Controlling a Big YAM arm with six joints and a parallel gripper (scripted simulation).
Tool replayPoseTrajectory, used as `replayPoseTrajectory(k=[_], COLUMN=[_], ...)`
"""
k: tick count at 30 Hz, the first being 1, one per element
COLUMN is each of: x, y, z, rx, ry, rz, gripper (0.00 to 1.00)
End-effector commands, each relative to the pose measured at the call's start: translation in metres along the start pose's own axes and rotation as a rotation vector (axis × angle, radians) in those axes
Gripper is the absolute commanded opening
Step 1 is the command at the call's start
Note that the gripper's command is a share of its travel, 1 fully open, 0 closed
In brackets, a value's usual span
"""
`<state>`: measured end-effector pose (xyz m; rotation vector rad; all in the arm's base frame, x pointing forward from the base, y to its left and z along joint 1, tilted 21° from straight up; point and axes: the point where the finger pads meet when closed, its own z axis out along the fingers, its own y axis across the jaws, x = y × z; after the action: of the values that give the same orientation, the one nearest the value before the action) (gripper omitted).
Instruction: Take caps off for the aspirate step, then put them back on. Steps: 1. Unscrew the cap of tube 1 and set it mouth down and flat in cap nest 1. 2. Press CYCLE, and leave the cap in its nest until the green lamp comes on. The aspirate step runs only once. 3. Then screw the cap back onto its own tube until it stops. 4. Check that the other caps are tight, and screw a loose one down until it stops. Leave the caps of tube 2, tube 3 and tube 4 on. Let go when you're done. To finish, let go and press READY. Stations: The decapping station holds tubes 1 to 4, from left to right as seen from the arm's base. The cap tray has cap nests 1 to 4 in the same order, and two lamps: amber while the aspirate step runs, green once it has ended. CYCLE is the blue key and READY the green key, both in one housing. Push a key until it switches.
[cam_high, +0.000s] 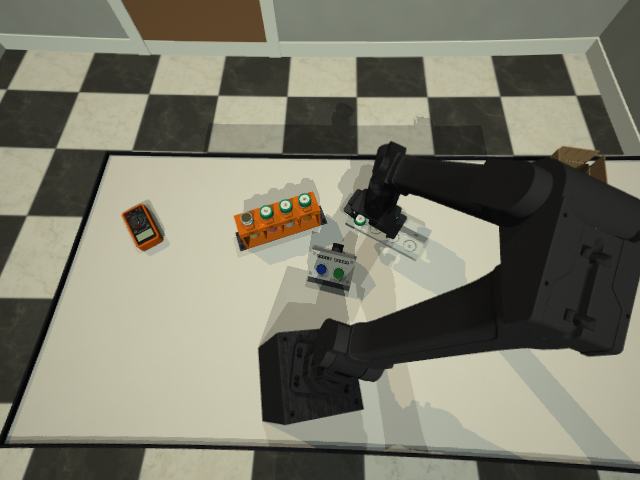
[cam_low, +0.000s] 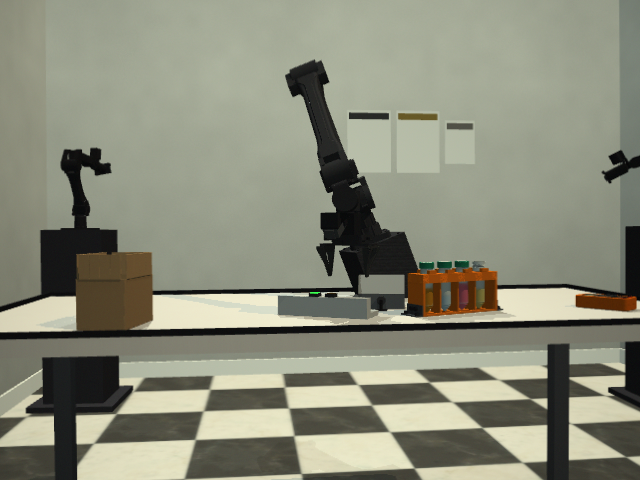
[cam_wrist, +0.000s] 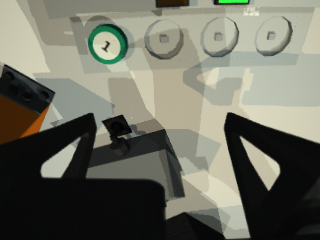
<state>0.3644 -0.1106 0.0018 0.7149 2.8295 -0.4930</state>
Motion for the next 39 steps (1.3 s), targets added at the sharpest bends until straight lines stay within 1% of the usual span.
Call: replayPoseTrajectory(k=[1,3,13,14,15,16,17,20,21,39], x=[-0.035,-0.035,-0.115,-0.115,-0.115,-0.117,-0.1,-0.1,-0.111,-0.111], y=[-0.004,-0.004,-0.029,-0.029,-0.023,-0.017,-0.021,-0.021,-0.025,-0.025], z=[0.0,0.0,0.007,0.007,0.005,-0.002,-0.002,-0.002,0.002,0.002], rx=[-0.004,-0.004,-0.003,-0.003,-0.006,-0.012,-0.01,-0.009,-0.005,-0.005], ry=[0.0,0.0,-0.002,-0.002,-0.006,-0.023,-0.007,-0.007,-0.016,-0.016], rz=[-0.042,-0.042,-0.041,-0.041,-0.054,-0.064,-0.069,-0.069,-0.04,-0.04], gripper=[1.0,1.0,1.0,1.0,1.0,1.0,1.0,1.0,1.0,1.0])
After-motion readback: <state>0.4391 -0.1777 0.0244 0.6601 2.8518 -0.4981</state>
